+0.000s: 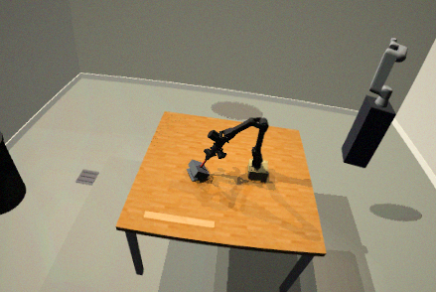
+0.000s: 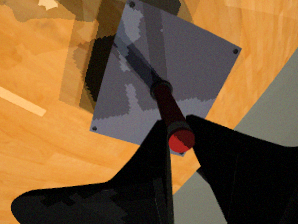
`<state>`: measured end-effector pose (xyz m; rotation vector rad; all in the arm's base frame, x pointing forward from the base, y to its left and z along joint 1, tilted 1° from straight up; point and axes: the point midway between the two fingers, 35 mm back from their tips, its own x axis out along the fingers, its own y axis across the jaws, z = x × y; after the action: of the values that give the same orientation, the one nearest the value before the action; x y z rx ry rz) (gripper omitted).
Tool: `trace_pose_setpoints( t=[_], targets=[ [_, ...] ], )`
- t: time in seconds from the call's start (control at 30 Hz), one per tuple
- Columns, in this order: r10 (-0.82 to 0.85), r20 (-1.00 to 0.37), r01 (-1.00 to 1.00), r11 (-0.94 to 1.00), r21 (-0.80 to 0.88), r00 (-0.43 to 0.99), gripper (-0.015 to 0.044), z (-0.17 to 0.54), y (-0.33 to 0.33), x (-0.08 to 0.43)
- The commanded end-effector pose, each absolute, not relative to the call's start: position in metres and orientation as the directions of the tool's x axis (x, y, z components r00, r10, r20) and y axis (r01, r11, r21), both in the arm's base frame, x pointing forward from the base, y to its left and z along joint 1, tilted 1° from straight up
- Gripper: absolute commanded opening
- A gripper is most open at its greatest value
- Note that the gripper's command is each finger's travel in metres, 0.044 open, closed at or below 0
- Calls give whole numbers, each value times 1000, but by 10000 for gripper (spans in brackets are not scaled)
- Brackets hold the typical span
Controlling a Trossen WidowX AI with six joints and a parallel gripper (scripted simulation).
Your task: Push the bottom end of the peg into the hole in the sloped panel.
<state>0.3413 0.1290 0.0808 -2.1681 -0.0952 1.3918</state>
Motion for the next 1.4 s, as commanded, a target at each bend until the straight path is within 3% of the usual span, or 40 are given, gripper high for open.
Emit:
trace_pose_setpoints(
  t=[0.0,1.37],
  targets=[
    [346,-817,-230,-843,-487,462,0,79,130,343],
    [347,-816,-230,-842,-488,462,0,59,136,354]
  ],
)
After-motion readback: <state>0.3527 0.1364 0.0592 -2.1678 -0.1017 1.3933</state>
